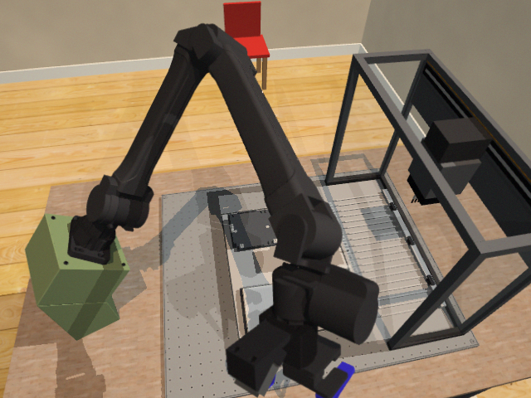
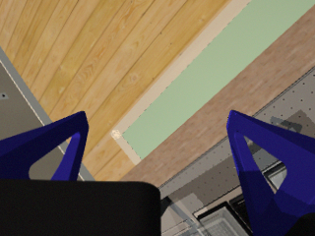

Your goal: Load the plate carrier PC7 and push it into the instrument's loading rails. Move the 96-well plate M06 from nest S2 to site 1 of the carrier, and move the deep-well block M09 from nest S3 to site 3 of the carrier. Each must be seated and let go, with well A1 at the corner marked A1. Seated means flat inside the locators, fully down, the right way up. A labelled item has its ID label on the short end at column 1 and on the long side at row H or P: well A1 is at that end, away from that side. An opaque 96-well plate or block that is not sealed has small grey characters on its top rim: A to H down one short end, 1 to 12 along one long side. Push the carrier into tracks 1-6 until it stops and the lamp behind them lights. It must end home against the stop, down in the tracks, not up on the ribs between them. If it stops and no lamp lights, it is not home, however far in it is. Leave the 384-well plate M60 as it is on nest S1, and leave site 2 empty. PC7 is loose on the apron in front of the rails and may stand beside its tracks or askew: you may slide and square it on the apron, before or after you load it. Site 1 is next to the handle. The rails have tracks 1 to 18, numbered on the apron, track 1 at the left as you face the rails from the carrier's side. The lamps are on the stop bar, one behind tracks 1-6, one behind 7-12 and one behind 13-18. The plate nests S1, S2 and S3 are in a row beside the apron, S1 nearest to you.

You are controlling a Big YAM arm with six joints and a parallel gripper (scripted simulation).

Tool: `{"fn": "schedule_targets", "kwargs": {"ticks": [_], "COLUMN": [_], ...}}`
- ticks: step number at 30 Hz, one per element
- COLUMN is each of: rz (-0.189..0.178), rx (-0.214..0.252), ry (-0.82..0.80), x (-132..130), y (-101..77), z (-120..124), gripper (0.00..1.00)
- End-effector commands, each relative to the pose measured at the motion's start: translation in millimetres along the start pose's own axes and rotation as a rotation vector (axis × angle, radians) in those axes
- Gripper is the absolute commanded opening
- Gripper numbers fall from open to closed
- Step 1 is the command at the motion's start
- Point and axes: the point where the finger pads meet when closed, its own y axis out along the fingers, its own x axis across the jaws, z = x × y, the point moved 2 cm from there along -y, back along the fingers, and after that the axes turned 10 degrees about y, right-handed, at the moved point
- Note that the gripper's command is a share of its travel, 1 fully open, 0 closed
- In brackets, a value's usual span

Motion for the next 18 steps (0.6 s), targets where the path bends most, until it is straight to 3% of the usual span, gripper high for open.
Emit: {"fn": "schedule_targets", "kwargs": {"ticks": [1, 17, 18], "rz": [-0.009, -0.009, -0.022], "rx": [-0.001, -0.001, 0.012], "ry": [-0.001, -0.001, -0.066], "x": [3, 3, 2], "y": [-3.2, -3.2, -9.6], "z": [0, 0, 16], "gripper": [1.00, 1.00, 1.00]}}
